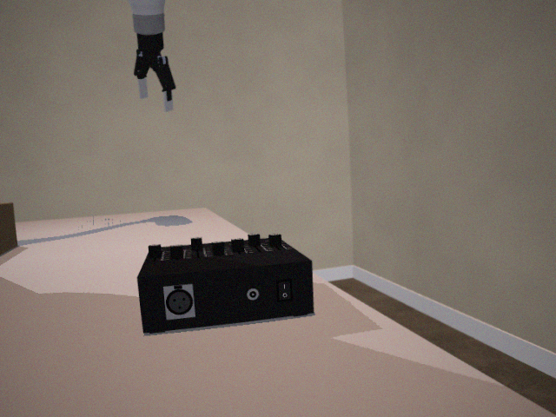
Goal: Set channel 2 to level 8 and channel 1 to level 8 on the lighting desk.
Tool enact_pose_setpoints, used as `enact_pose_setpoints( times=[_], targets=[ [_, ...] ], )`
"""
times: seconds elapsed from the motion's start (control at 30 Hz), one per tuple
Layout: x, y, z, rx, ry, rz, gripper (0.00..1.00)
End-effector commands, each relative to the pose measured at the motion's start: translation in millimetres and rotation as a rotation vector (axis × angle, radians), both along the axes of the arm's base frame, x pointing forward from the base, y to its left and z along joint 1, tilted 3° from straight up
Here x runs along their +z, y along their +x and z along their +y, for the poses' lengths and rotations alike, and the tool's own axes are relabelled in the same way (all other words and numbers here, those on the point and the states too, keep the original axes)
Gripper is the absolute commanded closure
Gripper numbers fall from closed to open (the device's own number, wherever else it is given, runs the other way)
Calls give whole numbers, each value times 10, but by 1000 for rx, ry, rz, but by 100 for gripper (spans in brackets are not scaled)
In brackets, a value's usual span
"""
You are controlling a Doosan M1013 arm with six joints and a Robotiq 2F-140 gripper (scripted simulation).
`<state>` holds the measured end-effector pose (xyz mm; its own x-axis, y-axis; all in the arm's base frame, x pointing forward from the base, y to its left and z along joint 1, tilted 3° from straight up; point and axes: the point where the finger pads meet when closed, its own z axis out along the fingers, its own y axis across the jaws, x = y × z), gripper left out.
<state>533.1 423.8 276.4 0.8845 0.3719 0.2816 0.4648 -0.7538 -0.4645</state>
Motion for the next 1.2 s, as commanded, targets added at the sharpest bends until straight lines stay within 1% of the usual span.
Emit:
enact_pose_setpoints(
  times=[0.0, 0.57, 0.67, 0.77, 0.83, 0.87, 0.9, 0.93, 0.97, 1.1, 1.17],
  targets=[
    [1, 0, 0, 0, 0, 0, 0],
    [1, 1, -1, 0, 0, 0, 0],
    [-21, 56, -66, -6, -5, -2, 0],
    [-104, 257, -319, -26, -27, -7, 0],
    [-202, 483, -635, -51, -52, -13, 0],
    [-202, 483, -635, -51, -52, -13, 0],
    [-264, 617, -844, -66, -69, -15, 0],
    [-264, 617, -844, -66, -69, -15, 0],
    [-335, 761, -1089, -84, -88, -18, 0],
    [-335, 761, -1089, -84, -88, -18, 0],
    [-492, 1043, -1656, -124, -131, -20, 0]
  ],
)
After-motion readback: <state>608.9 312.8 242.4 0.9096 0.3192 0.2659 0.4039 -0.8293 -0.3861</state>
